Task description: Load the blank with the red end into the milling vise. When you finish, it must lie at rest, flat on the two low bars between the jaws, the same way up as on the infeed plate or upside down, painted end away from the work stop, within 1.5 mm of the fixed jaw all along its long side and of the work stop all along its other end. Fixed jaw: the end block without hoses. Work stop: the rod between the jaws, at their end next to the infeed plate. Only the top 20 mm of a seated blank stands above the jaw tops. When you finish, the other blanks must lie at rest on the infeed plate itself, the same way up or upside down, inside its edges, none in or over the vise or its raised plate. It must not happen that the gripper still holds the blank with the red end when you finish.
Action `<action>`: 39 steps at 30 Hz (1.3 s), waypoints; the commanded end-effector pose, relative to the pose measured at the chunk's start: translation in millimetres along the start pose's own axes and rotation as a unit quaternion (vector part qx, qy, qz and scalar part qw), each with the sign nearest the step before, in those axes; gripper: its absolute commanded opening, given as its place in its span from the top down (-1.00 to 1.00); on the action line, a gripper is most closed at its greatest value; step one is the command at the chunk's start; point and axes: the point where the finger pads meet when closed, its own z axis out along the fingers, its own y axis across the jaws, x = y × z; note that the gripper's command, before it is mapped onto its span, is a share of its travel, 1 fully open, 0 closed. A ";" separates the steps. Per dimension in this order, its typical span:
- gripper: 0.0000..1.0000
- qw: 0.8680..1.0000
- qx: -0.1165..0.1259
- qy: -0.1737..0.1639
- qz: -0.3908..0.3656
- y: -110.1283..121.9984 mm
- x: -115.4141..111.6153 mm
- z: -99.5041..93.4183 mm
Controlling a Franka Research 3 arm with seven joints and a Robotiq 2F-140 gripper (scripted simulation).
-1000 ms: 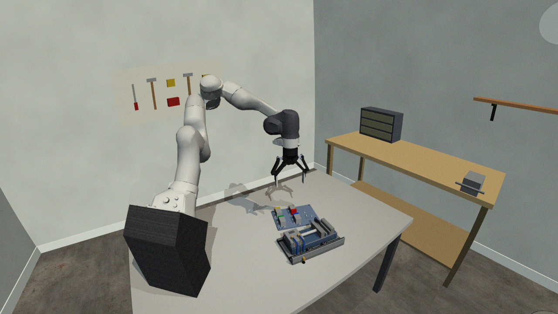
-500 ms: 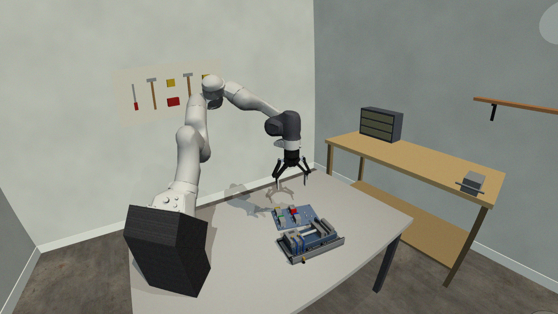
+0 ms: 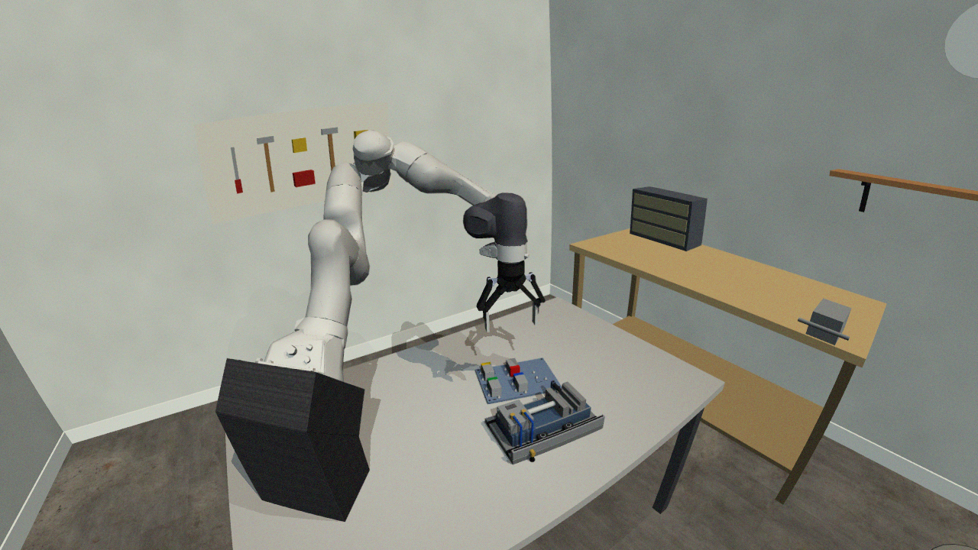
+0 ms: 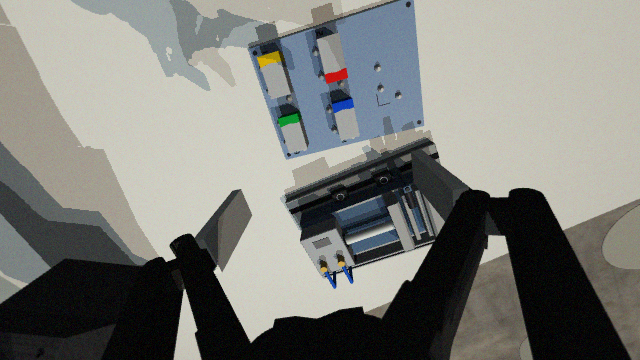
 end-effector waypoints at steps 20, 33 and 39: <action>-1.00 1.000 -0.001 0.000 -0.004 0.5 3.4 -0.6; -1.00 1.000 -0.001 0.000 -0.004 0.5 3.4 -0.6; -1.00 1.000 -0.001 0.000 -0.004 0.5 3.4 -0.6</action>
